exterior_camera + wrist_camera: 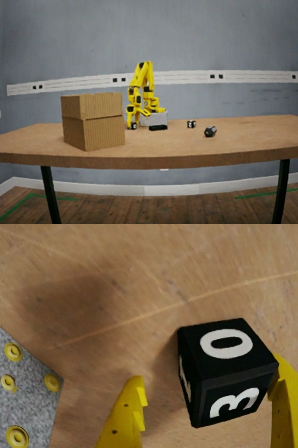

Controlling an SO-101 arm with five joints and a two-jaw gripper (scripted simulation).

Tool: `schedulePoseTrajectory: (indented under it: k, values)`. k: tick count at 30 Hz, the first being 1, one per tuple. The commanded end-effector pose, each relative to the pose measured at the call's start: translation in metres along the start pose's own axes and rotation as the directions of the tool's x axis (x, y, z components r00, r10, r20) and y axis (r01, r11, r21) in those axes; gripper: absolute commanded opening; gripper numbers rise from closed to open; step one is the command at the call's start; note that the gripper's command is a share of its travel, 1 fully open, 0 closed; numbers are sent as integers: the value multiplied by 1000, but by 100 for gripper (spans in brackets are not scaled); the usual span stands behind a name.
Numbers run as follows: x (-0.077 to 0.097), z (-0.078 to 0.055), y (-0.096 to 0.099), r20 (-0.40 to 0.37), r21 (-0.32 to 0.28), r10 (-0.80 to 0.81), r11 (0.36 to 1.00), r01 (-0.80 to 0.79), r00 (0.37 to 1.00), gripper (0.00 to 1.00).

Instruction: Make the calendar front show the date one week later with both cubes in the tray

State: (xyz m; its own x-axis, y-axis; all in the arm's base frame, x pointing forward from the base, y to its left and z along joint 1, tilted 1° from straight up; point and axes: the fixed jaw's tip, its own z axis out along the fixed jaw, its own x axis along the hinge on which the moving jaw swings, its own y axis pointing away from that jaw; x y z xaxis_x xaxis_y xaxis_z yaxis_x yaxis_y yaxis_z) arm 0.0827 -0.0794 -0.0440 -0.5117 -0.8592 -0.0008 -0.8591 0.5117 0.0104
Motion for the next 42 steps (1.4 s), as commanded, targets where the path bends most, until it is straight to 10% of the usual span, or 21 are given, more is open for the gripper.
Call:
schedulePoseTrajectory:
  k: [1,42]
  values:
    - [1,1,0,2,-2,6,1000,-6,1000,32]
    - [1,1,-9,2,-2,6,1000,-6,1000,19]
